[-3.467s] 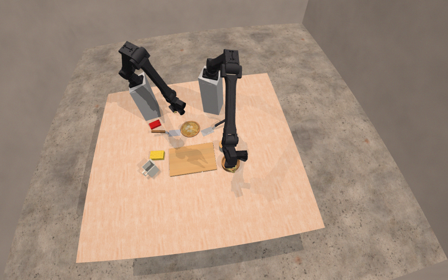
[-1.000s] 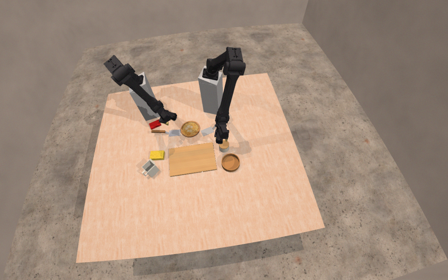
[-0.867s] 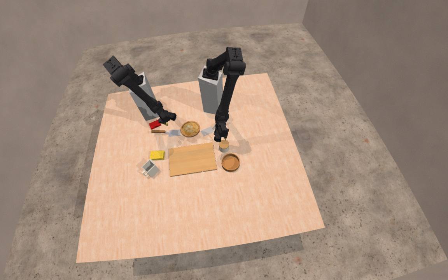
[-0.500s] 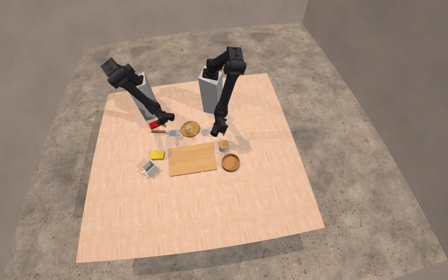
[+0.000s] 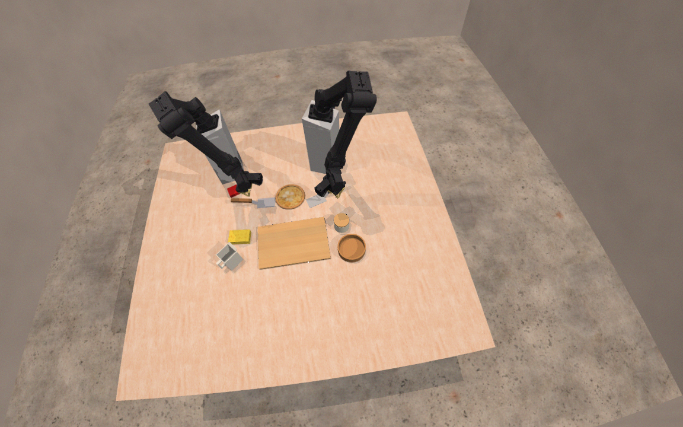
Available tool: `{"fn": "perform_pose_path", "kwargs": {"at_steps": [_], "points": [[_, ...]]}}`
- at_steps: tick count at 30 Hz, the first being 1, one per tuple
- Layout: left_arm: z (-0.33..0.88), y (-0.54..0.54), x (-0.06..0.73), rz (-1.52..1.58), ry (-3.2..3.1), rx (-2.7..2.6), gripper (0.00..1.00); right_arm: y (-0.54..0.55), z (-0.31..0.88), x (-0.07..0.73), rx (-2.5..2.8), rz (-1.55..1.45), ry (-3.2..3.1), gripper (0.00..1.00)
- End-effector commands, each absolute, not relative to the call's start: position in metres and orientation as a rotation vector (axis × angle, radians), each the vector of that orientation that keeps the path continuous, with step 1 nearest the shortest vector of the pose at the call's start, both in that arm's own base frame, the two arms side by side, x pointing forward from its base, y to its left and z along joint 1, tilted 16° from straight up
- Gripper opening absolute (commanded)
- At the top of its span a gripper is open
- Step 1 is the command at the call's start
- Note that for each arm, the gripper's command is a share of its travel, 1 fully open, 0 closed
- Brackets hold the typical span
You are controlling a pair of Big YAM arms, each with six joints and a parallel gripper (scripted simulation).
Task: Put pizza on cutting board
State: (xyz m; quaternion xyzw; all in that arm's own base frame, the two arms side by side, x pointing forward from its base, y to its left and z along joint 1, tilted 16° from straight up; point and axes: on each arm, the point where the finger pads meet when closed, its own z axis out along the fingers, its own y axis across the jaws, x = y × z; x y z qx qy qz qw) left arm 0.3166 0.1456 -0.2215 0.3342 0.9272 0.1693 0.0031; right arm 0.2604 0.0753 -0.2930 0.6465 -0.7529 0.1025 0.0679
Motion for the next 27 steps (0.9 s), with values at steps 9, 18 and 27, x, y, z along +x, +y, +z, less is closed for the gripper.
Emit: {"fn": "perform_pose_path", "kwargs": {"at_steps": [9,18,27], "points": [[-0.233,0.137,0.272,0.489,2.812,1.424,0.48,0.063,-0.288,0.272,2.078,0.342,-2.162,0.48],[-0.242,0.125,0.224,0.415,2.736,1.682,0.48,0.044,-0.283,0.277,2.13,0.375,-2.099,0.48],[-0.243,0.12,0.207,0.368,2.798,1.63,0.48,0.037,-0.285,0.267,2.062,0.353,-2.124,0.48]]}}
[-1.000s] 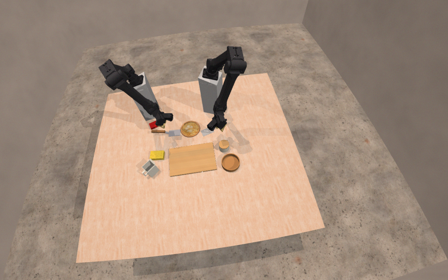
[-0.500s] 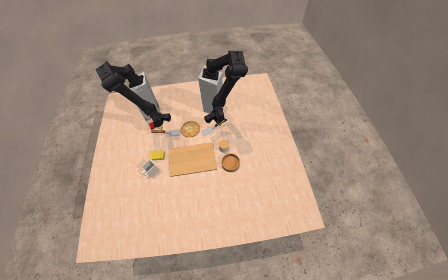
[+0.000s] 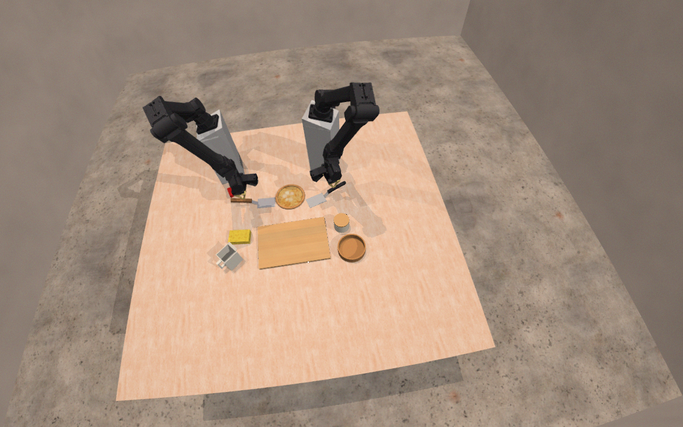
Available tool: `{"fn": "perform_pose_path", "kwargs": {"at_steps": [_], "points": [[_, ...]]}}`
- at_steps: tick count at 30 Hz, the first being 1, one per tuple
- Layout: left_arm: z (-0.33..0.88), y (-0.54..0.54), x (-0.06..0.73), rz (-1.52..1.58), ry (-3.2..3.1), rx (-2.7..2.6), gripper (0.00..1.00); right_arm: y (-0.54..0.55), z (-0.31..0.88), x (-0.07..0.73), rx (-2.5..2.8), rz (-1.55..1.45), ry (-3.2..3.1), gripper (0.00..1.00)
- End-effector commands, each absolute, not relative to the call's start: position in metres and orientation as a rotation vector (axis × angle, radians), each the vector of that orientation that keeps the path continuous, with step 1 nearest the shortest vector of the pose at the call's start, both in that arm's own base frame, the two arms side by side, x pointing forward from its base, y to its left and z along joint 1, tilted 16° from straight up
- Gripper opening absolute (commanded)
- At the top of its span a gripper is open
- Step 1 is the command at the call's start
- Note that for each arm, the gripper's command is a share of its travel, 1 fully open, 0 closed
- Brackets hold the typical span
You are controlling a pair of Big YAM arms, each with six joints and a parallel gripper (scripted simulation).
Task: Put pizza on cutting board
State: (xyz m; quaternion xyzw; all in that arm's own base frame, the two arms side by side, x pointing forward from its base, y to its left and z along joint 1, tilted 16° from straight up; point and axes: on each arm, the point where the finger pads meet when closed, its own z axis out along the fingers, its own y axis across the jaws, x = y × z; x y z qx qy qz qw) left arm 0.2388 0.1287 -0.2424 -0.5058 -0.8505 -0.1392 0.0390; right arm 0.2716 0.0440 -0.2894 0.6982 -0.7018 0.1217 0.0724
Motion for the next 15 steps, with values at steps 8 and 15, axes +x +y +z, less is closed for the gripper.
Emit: {"fn": "perform_pose_path", "kwargs": {"at_steps": [8,15], "points": [[-0.255,0.133,0.235,-0.416,-2.608,-1.548,0.48,0.031,-0.313,0.27,2.103,0.369,-2.106,0.48],[-0.266,0.132,0.224,-0.388,-2.602,-1.538,0.48,0.03,-0.32,0.276,2.097,0.369,-2.114,0.48]]}}
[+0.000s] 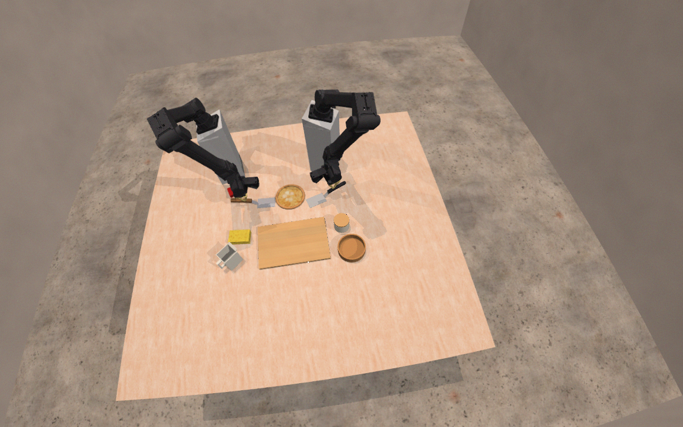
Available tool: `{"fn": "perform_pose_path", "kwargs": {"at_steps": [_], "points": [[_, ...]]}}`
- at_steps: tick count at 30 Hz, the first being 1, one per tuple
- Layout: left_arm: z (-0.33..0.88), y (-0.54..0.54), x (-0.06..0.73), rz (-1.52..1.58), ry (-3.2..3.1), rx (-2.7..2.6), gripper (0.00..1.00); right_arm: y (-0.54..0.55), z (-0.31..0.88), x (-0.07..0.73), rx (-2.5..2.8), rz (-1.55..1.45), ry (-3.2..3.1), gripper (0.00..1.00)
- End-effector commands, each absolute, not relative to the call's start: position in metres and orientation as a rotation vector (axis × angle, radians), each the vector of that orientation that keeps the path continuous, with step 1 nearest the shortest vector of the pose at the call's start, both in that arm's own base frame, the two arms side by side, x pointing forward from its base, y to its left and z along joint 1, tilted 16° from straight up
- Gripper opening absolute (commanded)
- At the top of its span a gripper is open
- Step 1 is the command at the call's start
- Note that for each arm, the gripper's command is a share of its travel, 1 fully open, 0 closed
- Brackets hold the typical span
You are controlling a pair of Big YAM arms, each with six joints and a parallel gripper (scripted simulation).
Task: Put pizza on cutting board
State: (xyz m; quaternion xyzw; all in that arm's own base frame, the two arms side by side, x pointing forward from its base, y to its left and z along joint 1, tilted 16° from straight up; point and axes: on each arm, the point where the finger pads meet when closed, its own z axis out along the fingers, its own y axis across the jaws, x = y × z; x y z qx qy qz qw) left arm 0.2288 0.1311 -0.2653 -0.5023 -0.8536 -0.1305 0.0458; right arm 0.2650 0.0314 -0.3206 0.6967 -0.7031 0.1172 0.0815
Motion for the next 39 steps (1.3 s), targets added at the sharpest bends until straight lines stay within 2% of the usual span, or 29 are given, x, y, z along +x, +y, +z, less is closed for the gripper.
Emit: {"fn": "perform_pose_path", "kwargs": {"at_steps": [1,17,20,21,37,38,39], "points": [[-0.267,0.135,0.238,-0.404,-2.601,-1.552,0.48,0.031,-0.322,0.276,2.1,0.352,-2.085,0.48],[-0.3,0.148,0.243,-0.423,-2.613,-1.543,0.48,0.031,-0.342,0.288,2.125,0.381,-2.101,0.48],[-0.297,0.132,0.216,-0.354,-2.579,-1.558,0.48,0.028,-0.345,0.266,2.121,0.357,-2.076,0.48],[-0.297,0.134,0.219,-0.367,-2.584,-1.559,0.06,0.026,-0.346,0.261,2.108,0.343,-2.069,0.48],[-0.299,0.137,0.226,-0.377,-2.597,-1.545,0.06,0.029,-0.348,0.271,2.113,0.354,-2.078,0.48],[-0.299,0.137,0.226,-0.377,-2.597,-1.545,0.06,0.029,-0.348,0.271,2.113,0.354,-2.078,0.06],[-0.299,0.137,0.226,-0.377,-2.597,-1.545,0.06,0.029,-0.348,0.271,2.113,0.354,-2.078,0.06]]}}
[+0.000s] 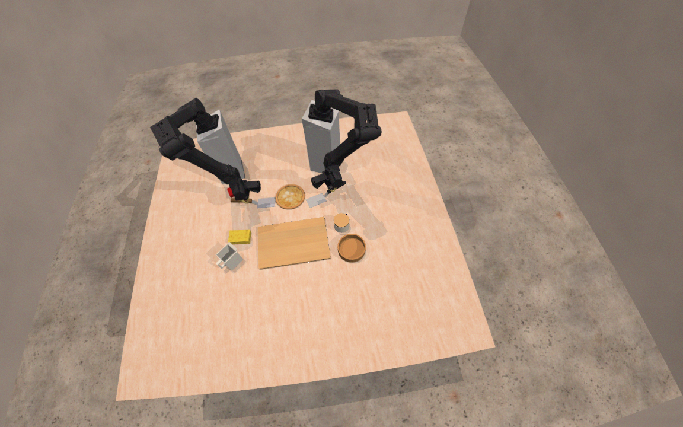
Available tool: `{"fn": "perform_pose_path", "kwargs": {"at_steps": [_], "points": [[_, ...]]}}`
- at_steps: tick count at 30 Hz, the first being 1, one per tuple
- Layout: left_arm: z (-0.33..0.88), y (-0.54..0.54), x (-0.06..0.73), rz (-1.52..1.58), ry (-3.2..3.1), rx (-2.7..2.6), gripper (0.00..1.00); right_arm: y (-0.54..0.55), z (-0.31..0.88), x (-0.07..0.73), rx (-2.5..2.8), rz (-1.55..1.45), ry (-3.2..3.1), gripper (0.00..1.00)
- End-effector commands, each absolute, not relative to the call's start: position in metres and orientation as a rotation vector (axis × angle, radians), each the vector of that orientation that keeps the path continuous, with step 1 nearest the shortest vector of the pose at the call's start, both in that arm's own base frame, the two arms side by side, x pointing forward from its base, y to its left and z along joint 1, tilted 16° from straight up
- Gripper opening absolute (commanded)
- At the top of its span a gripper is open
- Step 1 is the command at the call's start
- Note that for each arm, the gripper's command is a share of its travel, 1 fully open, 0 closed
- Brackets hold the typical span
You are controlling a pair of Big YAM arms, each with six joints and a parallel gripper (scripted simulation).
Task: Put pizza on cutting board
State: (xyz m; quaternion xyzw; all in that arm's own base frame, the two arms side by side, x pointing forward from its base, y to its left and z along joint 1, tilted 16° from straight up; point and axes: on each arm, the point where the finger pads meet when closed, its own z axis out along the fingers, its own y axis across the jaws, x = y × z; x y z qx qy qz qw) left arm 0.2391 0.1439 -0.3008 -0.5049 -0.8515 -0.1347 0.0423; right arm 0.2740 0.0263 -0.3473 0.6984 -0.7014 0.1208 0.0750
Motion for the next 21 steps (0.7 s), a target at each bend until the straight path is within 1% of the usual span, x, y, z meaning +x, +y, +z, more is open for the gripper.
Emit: {"fn": "perform_pose_path", "kwargs": {"at_steps": [1,16,21], "points": [[-0.299,0.137,0.226,-0.377,-2.597,-1.545,0.06,0.029,-0.348,0.271,2.113,0.354,-2.078,0.06],[-0.299,0.137,0.226,-0.377,-2.597,-1.545,0.06,0.029,-0.348,0.271,2.106,0.354,-2.088,0.06],[-0.272,0.129,0.228,-0.385,-2.601,-1.555,0.06,0.039,-0.321,0.272,2.105,0.361,-2.108,0.06]]}}
